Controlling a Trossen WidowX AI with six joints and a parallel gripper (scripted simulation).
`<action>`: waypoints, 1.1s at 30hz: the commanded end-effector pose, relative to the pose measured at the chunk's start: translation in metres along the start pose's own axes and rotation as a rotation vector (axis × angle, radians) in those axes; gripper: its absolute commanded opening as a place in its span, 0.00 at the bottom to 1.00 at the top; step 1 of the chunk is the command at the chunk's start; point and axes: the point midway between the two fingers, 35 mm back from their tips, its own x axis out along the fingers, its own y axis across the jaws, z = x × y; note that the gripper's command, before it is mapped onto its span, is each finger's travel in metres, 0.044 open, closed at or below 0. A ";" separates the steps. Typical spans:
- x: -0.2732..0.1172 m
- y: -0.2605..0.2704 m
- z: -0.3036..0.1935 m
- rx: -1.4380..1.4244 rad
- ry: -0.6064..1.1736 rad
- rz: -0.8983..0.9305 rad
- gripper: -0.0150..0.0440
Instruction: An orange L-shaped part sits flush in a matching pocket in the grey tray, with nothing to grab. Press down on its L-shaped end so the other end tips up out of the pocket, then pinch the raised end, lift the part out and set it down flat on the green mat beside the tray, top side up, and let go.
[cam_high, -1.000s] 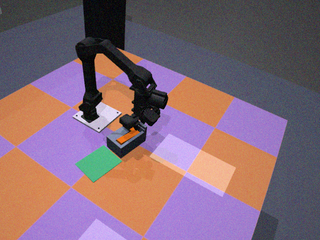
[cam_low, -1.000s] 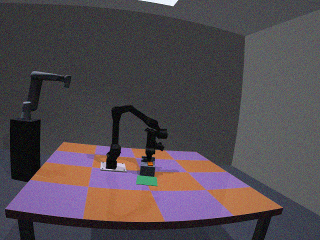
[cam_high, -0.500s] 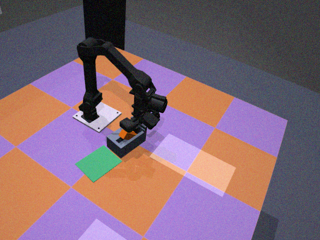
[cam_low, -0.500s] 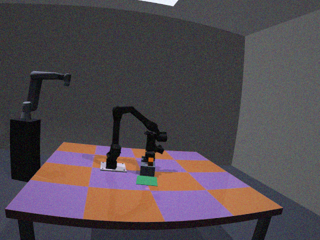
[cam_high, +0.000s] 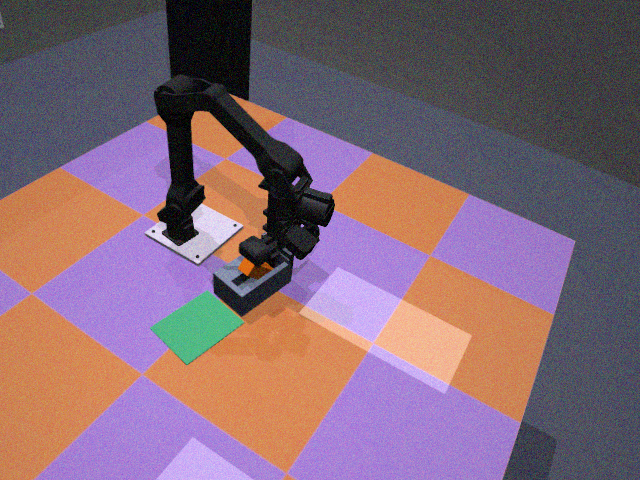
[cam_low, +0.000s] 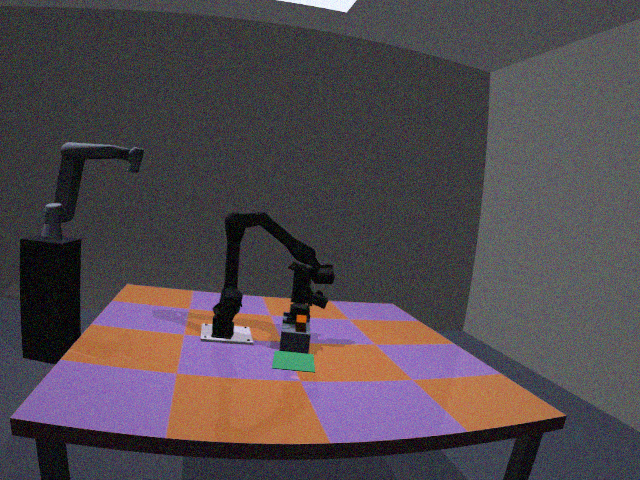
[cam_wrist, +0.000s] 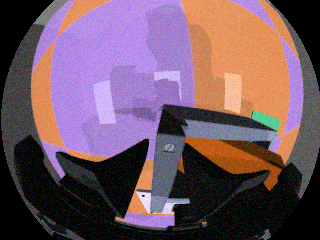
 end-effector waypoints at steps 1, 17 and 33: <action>0.000 0.000 0.000 0.000 0.000 0.000 0.56; -0.018 0.010 -0.002 -0.001 0.010 -0.006 0.56; -0.105 0.001 0.000 0.003 -0.001 0.000 0.56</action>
